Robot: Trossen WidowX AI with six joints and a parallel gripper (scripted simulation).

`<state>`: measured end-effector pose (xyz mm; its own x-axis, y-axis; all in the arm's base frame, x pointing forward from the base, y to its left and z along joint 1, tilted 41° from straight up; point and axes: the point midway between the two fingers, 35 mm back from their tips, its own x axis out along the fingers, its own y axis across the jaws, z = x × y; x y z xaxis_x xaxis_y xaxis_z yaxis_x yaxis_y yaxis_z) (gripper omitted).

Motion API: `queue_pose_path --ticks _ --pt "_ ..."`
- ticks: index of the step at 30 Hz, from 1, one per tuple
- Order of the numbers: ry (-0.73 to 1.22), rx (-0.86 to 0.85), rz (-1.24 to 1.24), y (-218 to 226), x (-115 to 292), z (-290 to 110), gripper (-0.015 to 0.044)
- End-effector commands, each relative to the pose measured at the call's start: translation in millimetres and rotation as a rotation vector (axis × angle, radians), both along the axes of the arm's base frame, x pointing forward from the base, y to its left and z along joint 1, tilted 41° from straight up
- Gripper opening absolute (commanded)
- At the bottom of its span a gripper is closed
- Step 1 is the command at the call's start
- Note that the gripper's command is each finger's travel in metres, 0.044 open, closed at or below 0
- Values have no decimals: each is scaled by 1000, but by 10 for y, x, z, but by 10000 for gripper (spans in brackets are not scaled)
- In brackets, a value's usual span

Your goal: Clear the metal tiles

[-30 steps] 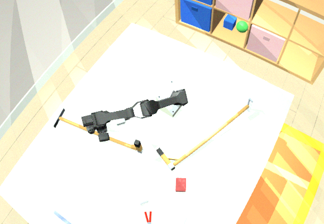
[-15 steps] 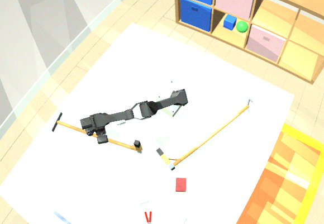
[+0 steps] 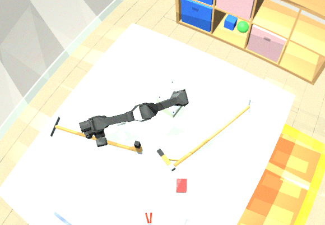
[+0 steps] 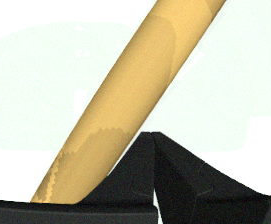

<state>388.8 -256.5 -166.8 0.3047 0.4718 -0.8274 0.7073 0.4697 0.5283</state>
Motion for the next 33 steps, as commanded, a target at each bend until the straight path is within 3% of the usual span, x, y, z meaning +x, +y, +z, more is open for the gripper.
queue_pose_path --ticks 1,22,33 --pt "-14 -2 4 17 105 29 0" --pt "-3 -1 -3 -4 194 56 0" --pt "-2 -3 -4 -252 133 350 0"
